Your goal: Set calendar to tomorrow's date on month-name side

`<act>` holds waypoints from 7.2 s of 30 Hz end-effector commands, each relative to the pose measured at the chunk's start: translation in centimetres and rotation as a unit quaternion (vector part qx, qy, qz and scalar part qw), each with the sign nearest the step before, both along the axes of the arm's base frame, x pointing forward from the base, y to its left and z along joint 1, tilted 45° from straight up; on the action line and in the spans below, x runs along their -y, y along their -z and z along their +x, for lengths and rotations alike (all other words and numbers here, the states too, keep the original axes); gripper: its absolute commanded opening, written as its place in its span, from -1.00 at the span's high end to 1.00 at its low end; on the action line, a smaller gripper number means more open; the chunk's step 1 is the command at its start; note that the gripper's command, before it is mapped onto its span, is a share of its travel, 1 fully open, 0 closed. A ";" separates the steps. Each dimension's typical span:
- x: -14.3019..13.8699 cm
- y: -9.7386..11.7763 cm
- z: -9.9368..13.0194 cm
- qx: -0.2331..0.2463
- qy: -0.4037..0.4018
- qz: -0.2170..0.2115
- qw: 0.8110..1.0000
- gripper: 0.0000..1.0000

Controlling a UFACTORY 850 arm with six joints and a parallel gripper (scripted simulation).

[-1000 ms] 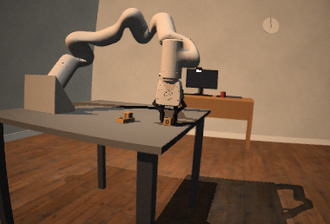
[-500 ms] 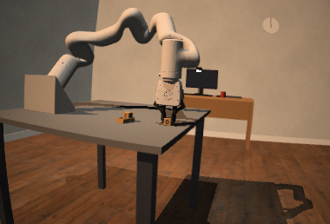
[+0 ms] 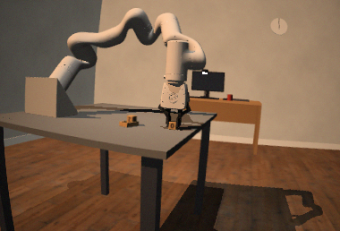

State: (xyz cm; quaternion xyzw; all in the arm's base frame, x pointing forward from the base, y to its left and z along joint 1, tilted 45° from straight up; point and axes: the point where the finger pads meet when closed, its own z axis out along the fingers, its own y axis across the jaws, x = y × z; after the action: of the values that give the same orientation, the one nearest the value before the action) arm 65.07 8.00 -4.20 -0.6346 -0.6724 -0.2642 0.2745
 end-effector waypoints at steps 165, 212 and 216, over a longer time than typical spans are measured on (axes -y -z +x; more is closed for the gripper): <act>12.4 -4.2 -17.4 -0.697 0.703 -0.033 -0.133 0.47; 7.9 0.4 -17.6 -0.697 0.703 -0.033 -0.134 0.47; 7.8 0.5 -17.6 -0.697 0.703 -0.033 -0.134 0.47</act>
State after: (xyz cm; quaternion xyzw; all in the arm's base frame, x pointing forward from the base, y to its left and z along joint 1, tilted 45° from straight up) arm 47.36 0.19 -4.65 0.5809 -0.7192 -0.3077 -0.2250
